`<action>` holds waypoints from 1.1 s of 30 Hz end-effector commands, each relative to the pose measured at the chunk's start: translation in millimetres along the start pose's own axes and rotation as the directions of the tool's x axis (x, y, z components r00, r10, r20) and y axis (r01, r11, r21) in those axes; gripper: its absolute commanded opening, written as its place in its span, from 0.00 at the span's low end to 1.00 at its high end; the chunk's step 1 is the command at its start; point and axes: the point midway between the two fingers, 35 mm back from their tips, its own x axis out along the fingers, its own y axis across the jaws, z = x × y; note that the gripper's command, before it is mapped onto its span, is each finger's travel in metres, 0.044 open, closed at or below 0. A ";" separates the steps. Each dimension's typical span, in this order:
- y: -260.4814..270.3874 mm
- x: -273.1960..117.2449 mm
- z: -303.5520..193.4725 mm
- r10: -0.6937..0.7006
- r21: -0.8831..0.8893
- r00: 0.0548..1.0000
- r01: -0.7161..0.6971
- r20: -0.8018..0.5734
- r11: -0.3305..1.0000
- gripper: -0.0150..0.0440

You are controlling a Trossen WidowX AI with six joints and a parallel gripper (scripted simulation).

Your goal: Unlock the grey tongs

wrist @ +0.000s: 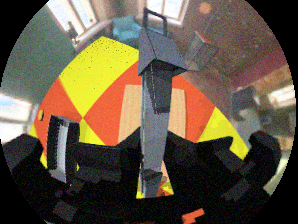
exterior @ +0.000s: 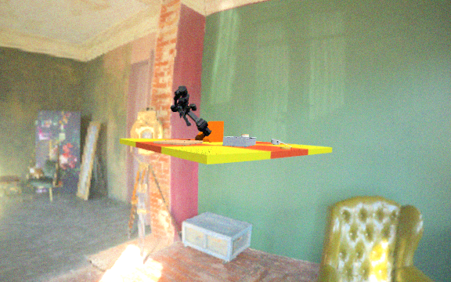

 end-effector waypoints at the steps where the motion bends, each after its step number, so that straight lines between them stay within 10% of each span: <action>1: -2.0 2.4 -0.2 -0.001 0.024 0.998 0.002 -0.067 1.000 0.00; 33: -18.0 8.2 -19.4 -0.046 0.106 0.912 0.098 -0.408 0.989 0.00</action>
